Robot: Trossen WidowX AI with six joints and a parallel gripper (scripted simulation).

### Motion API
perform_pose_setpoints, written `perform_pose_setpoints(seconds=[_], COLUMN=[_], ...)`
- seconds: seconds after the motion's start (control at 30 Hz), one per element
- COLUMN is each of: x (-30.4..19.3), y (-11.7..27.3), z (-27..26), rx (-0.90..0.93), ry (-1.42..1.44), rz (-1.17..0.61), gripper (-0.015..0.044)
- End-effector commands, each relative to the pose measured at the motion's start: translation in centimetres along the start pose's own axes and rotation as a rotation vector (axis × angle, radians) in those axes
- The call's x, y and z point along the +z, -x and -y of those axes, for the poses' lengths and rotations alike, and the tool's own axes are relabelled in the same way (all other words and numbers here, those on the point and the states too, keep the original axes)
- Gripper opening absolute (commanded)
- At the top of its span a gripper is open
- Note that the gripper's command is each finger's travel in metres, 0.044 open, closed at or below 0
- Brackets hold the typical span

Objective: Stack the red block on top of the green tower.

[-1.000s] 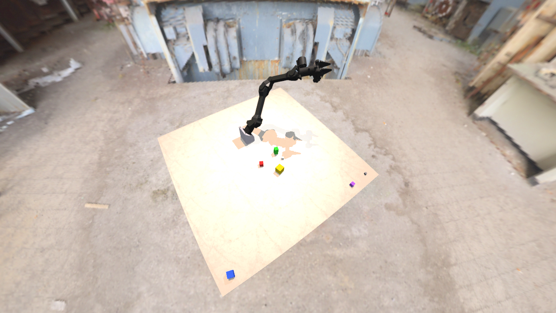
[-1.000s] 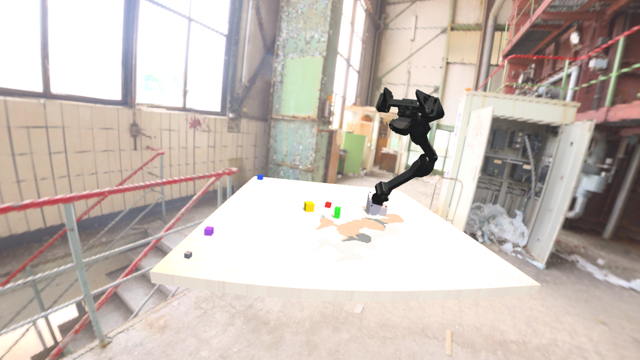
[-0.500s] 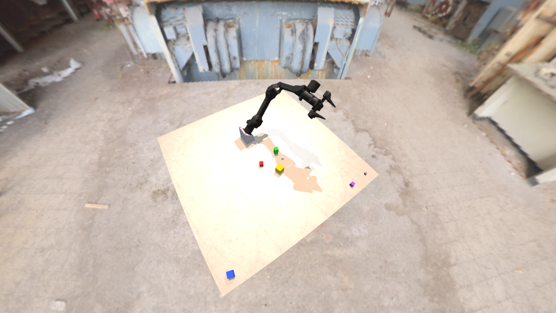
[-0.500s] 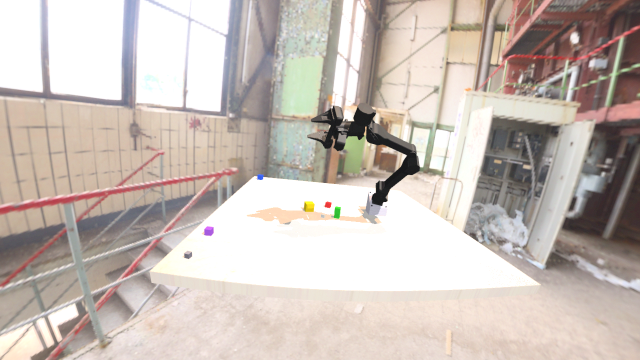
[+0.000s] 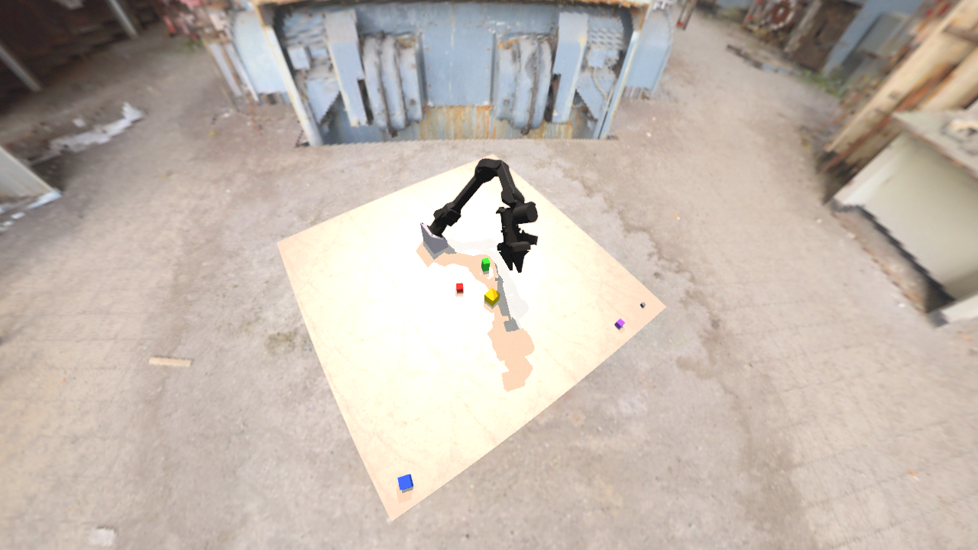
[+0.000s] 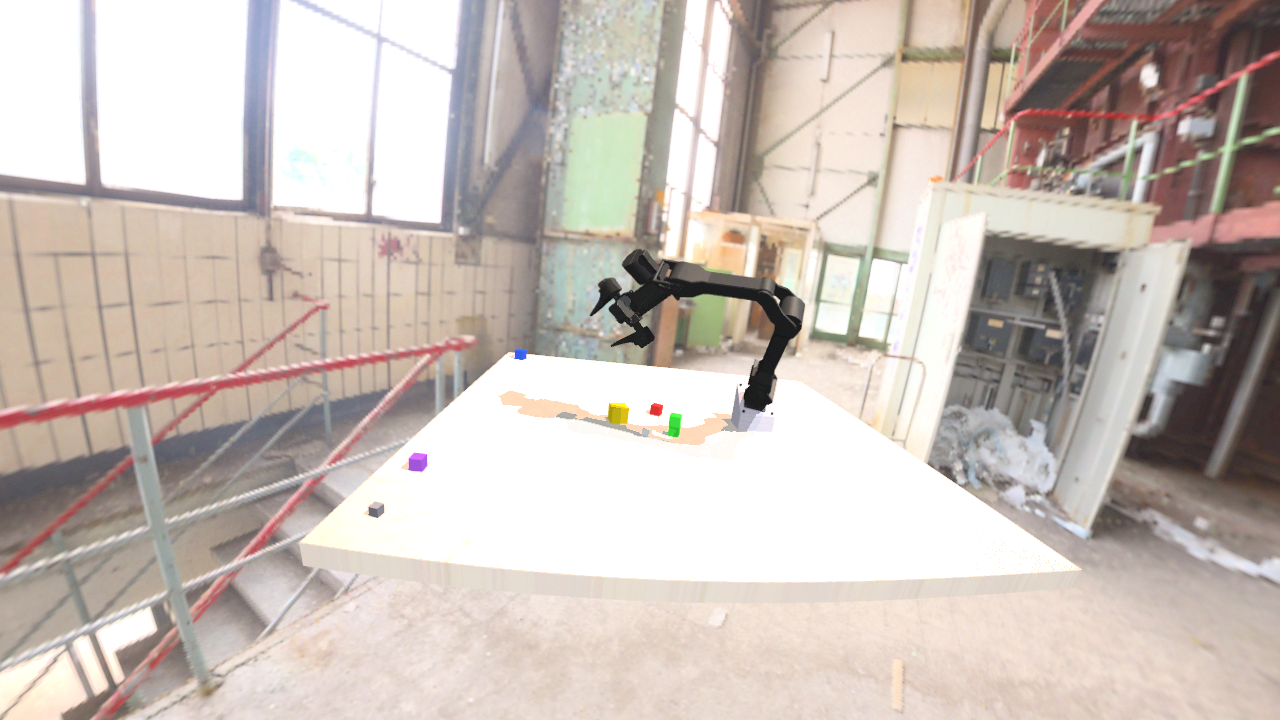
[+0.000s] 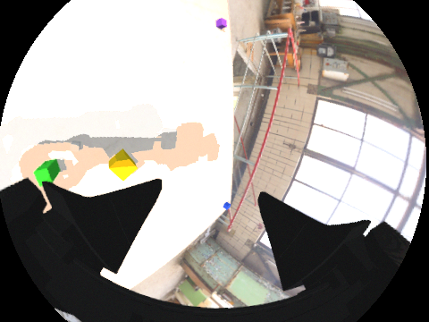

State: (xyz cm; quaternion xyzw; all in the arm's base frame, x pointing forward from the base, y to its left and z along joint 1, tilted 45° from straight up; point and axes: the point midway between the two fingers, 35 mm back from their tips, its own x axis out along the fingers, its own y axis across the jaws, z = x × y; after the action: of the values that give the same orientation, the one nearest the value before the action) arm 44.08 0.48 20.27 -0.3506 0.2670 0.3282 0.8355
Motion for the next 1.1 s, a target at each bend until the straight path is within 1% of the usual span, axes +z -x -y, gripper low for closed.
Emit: perform_pose_setpoints(seconds=[0.0,0.13,0.27,0.43,0.5,0.83,1.07], x=[-5.0,-9.9,-13.8,-17.0,-17.6,-17.2,-16.9], y=[-2.4,-3.8,-4.2,-3.4,-3.0,-3.1,-5.7], z=[-3.5,-7.6,-12.1,-17.5,-18.8,-18.9,-21.7], rx=[0.166,0.326,0.47,0.632,0.672,0.677,0.678], ry=[-0.302,-0.655,-1.014,-1.462,-1.576,-1.59,-1.59], rz=[-0.094,-0.222,-0.371,-0.591,-0.654,-0.662,-0.661], gripper=[0.044,0.044,0.044,0.044,0.044,0.044,0.044])
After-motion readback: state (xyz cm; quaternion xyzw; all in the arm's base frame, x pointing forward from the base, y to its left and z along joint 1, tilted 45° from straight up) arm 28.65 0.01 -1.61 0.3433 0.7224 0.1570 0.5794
